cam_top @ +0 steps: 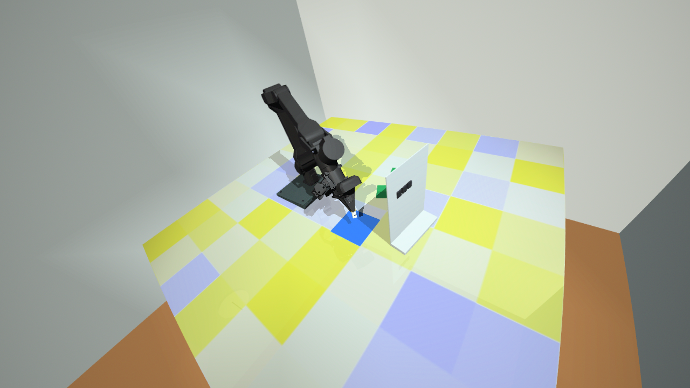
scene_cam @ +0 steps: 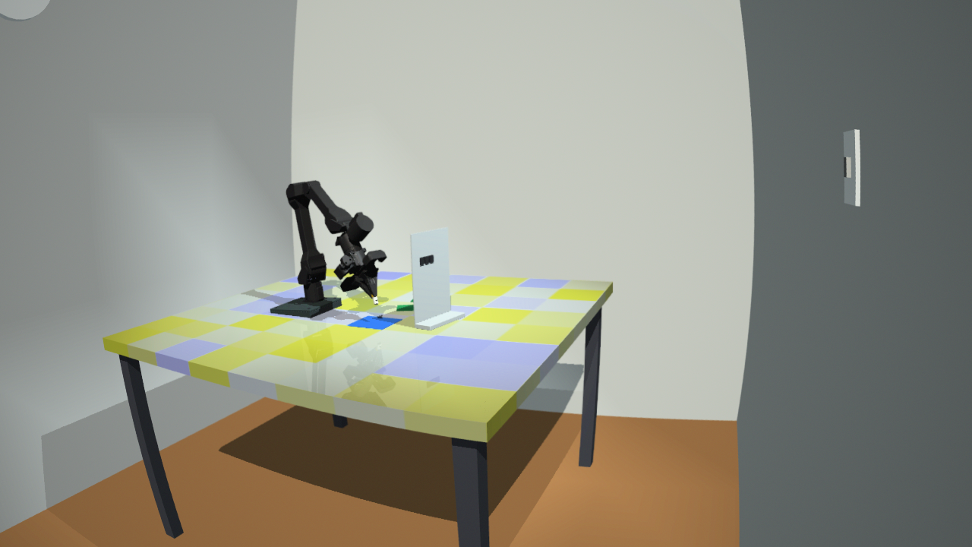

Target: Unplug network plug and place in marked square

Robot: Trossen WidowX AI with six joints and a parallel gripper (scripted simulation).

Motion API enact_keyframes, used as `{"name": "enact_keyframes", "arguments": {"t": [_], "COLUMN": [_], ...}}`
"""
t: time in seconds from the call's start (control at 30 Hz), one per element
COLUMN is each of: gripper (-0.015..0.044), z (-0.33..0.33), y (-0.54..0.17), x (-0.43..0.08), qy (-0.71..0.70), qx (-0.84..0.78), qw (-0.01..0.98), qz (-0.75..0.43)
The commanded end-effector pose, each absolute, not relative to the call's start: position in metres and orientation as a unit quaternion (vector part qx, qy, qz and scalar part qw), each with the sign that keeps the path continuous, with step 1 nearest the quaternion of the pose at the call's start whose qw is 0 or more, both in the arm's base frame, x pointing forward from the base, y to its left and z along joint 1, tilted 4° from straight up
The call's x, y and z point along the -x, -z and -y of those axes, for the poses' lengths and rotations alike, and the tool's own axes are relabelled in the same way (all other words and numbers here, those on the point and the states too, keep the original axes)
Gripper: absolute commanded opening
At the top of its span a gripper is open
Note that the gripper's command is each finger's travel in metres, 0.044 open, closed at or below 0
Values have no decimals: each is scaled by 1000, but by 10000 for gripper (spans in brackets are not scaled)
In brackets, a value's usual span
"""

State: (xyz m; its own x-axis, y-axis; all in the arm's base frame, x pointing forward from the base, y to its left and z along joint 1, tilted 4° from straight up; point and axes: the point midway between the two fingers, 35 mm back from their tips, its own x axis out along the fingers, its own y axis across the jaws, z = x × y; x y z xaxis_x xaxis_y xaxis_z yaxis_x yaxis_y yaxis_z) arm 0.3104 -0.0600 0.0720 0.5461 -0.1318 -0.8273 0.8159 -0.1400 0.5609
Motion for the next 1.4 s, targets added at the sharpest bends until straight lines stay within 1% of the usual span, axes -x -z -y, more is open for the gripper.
{"name": "enact_keyframes", "arguments": {"t": [0.0,0.7,1.37], "gripper": [0,0,0], "z": [61,61,61], "y": [-59,-20,-15], "x": [-309,-305,-307], "qy": [402,402,402], "qx": [-642,-643,-643], "qw": [595,595,595], "qz": [-268,-268,-268]}}
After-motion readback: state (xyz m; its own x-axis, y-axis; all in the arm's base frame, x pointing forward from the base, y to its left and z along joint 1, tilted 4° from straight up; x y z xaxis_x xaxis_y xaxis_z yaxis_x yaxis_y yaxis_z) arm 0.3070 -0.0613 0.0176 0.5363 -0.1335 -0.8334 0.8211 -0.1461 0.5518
